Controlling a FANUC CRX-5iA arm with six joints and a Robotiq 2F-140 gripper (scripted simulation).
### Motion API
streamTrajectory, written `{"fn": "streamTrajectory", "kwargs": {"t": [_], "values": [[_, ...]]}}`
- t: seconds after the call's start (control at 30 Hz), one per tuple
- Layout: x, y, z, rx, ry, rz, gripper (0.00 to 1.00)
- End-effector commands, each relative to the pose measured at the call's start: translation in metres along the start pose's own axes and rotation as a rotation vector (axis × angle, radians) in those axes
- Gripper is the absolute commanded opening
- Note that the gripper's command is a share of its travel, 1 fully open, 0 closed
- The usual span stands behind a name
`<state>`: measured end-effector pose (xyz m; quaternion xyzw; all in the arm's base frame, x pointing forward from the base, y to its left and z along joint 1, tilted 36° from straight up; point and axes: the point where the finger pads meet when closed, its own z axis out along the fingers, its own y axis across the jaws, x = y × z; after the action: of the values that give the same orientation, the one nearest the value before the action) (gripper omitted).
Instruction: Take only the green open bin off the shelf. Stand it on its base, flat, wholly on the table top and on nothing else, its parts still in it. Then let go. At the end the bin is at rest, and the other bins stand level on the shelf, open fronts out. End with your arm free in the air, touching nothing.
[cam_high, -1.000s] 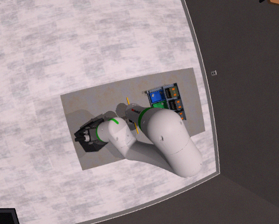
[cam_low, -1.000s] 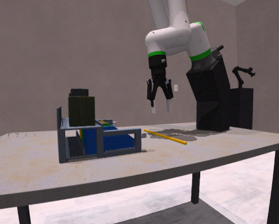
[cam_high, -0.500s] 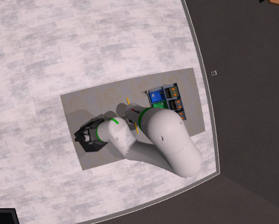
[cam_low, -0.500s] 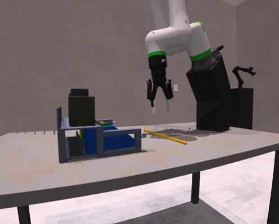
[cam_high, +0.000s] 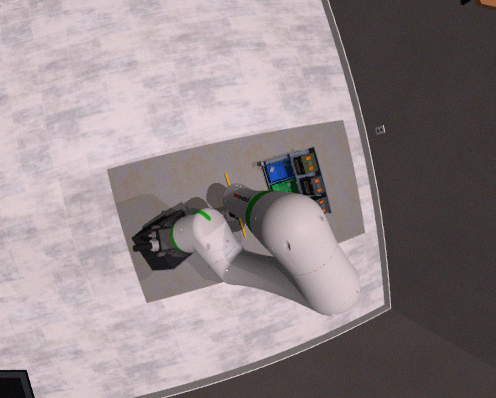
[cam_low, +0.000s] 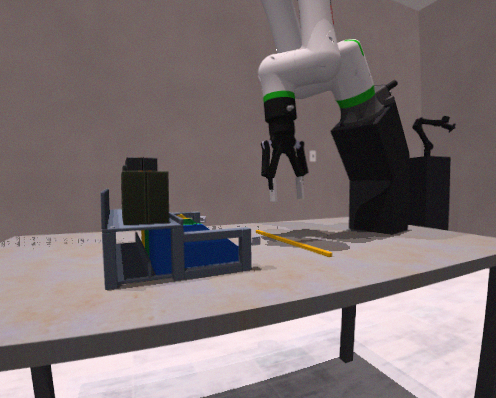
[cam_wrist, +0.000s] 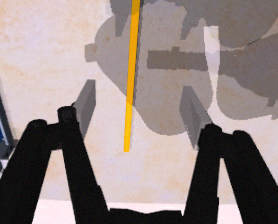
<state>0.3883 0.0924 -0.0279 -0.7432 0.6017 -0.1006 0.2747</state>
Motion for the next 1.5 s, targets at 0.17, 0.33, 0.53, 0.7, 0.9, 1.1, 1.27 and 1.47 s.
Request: {"fn": "streamTrajectory", "kwargs": {"t": [0.17,0.33,0.53,0.7,0.9,1.1,1.27,1.47], "values": [[-0.0005,0.0004,0.0002,0.055,0.066,0.000,0.57],[-0.0003,0.0002,0.0001,0.033,0.040,0.000,0.57],[-0.0005,0.0004,0.0002,0.055,0.066,0.000,0.57],[-0.0005,0.0004,0.0002,0.055,0.066,0.000,0.57],[-0.0003,0.0002,0.0002,0.033,0.040,0.000,0.57],[-0.0005,0.0004,0.0003,0.055,0.066,0.000,0.57],[-0.0005,0.0004,0.0003,0.055,0.066,0.000,0.57],[-0.0003,0.0002,0.0002,0.033,0.040,0.000,0.57]]}}
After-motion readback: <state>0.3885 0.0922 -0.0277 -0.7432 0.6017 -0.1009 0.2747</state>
